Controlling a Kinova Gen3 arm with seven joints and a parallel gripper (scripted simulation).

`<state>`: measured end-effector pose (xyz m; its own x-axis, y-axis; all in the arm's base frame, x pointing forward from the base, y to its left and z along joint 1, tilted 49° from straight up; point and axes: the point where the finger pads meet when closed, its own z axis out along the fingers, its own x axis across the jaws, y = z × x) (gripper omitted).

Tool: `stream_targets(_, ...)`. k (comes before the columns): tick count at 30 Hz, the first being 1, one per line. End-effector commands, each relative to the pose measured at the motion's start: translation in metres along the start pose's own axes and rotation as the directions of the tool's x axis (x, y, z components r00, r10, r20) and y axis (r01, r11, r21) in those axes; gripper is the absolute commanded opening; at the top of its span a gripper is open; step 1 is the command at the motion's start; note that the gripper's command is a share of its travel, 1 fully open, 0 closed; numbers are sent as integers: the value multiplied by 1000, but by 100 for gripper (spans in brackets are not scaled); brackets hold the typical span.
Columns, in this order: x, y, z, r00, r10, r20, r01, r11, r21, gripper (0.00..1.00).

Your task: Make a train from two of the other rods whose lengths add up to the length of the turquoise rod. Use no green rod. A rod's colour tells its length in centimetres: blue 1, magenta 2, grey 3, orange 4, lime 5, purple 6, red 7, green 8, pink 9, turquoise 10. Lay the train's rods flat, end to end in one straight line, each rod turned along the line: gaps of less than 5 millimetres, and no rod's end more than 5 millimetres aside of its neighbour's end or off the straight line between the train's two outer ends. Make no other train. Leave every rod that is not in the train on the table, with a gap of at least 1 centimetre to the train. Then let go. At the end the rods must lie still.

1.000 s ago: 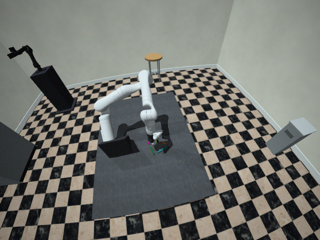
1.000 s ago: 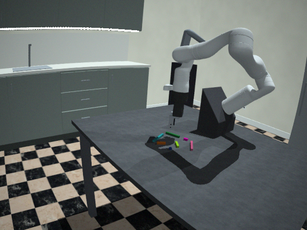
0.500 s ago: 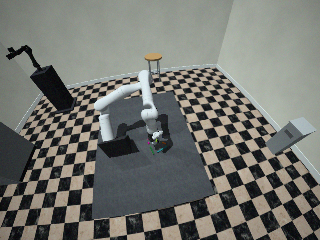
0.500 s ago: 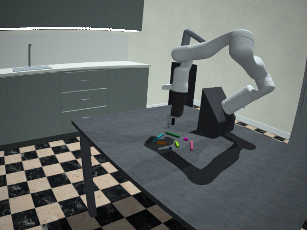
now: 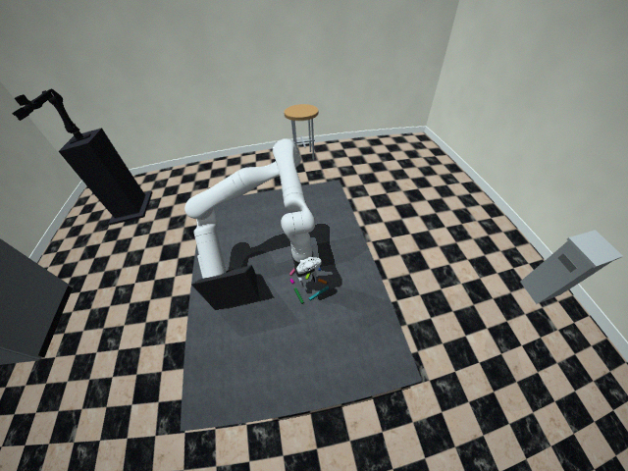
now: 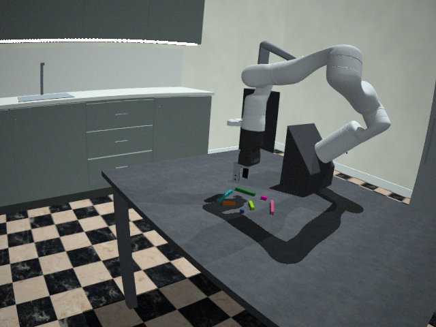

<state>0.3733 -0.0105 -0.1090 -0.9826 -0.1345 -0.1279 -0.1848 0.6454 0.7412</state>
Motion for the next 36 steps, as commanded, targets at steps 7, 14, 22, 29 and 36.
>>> stream_targets(7,-6,1,-1,983,184,0,-184,983,3,100)
stream_targets(14,-11,4,-2,925,381,2,-381,925,4,100)
stream_targets(22,-17,7,-3,838,545,4,-545,838,3,100)
stream_targets(29,-24,13,-3,697,717,6,-717,697,2,100)
stream_targets(36,-29,19,-4,573,819,6,-819,573,1,100)
